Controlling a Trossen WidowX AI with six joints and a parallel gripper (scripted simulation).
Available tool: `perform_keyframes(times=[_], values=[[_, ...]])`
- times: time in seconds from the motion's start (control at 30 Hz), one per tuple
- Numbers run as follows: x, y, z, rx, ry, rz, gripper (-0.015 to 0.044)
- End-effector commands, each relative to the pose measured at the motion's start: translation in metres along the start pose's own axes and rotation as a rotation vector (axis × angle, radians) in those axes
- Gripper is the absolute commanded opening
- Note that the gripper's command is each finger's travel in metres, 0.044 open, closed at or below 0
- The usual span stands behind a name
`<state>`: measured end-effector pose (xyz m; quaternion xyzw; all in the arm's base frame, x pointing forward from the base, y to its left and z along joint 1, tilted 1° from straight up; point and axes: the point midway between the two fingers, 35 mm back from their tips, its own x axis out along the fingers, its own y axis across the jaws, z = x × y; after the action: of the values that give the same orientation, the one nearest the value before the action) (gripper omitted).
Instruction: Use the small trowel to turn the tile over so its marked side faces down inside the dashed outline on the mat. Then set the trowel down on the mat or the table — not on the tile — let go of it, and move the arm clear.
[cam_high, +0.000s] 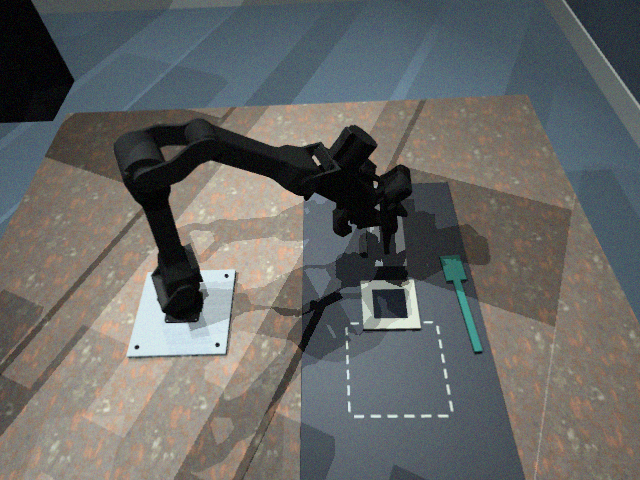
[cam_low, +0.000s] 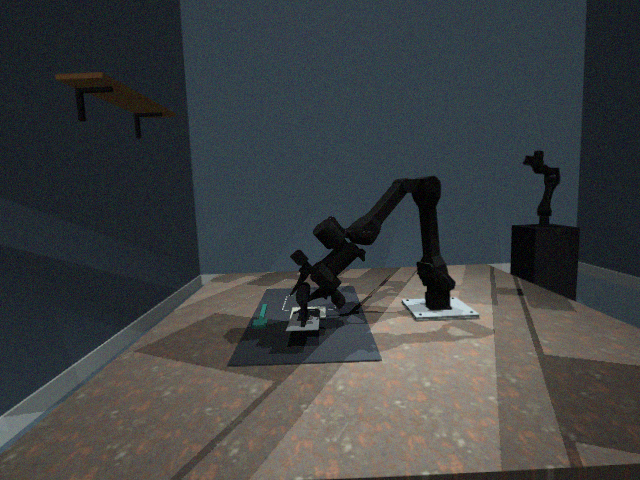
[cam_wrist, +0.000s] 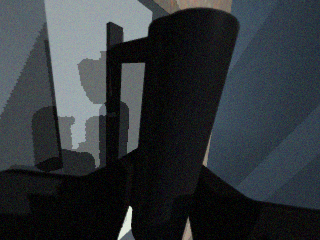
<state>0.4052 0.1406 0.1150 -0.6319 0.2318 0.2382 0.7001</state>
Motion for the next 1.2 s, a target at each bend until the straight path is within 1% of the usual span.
perform_keyframes(times=[0.0, 0.7, 1.17], values=[[0.001, -0.001, 0.001, 0.0, -0.008, -0.013, 0.0], [0.021, 0.026, -0.003, 0.0, -0.007, -0.013, 0.0], [0.021, 0.025, -0.02, -0.001, -0.006, -0.011, 0.0]])
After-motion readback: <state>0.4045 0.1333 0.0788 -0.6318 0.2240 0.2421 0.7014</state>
